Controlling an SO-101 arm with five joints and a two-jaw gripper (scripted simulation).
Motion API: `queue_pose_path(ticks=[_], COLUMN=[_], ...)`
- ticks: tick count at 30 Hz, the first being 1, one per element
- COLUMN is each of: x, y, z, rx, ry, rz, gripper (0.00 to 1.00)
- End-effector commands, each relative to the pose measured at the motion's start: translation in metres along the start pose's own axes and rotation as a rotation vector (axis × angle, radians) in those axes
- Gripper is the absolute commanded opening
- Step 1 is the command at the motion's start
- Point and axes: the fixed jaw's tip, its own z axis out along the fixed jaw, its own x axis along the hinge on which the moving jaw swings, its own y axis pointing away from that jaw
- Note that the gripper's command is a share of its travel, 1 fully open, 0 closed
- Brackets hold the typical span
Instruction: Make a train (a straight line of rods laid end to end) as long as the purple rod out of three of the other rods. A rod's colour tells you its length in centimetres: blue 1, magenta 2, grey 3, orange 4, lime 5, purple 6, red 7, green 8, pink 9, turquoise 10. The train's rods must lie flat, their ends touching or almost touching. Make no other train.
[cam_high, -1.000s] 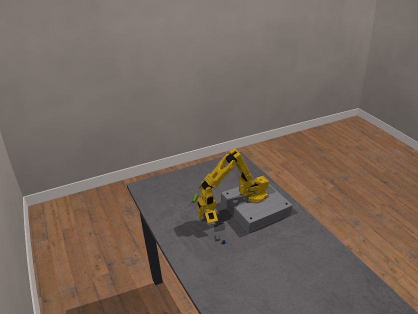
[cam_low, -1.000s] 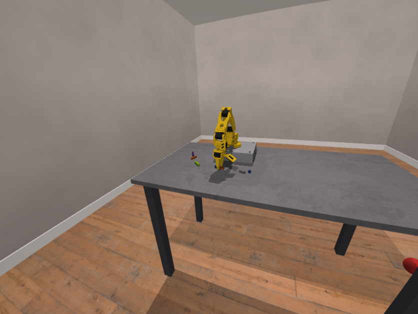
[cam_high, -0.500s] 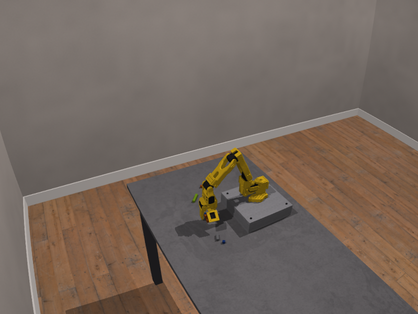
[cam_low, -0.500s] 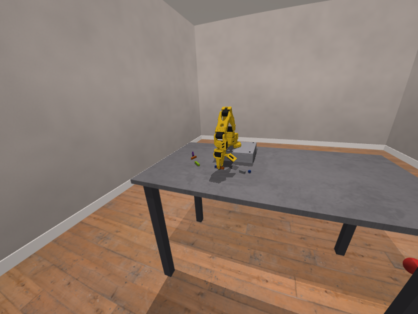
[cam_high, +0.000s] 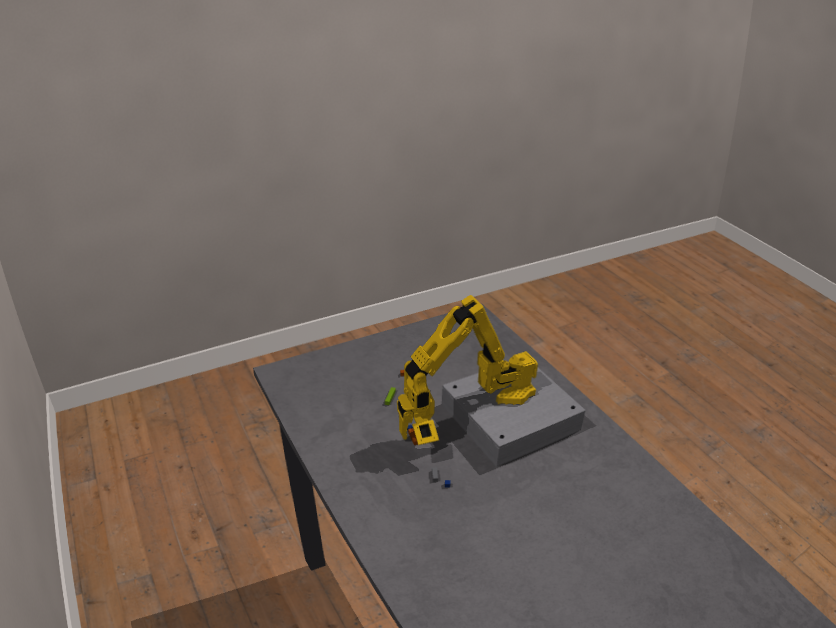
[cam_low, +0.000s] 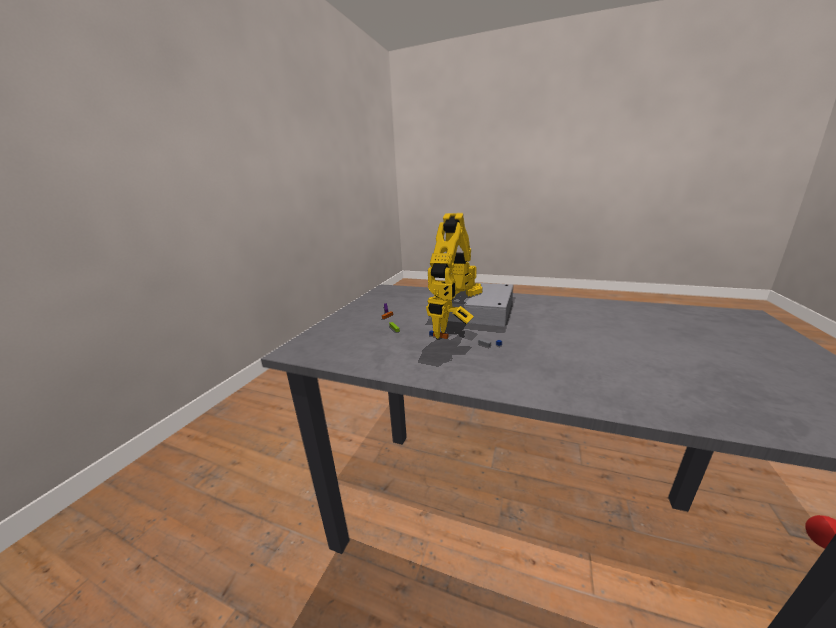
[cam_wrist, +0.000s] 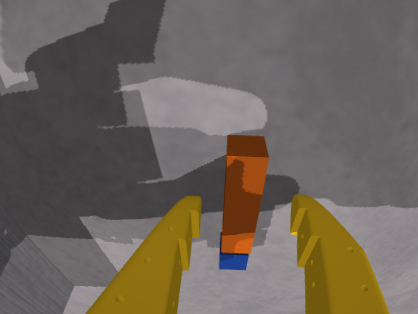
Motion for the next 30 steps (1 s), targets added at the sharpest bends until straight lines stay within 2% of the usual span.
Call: queue_pose_path(ticks=[1,10,30], x=[0.000,0.000,0.000], y=[0.000,-0.001,0.000], z=[-0.002,-0.003,-0.021], rx=[0.012,0.012,0.012], ry=[-0.003,-0.003,-0.003], rz=[-0.002,-0.002,-0.002], gripper=[0.17,0.17,0.17])
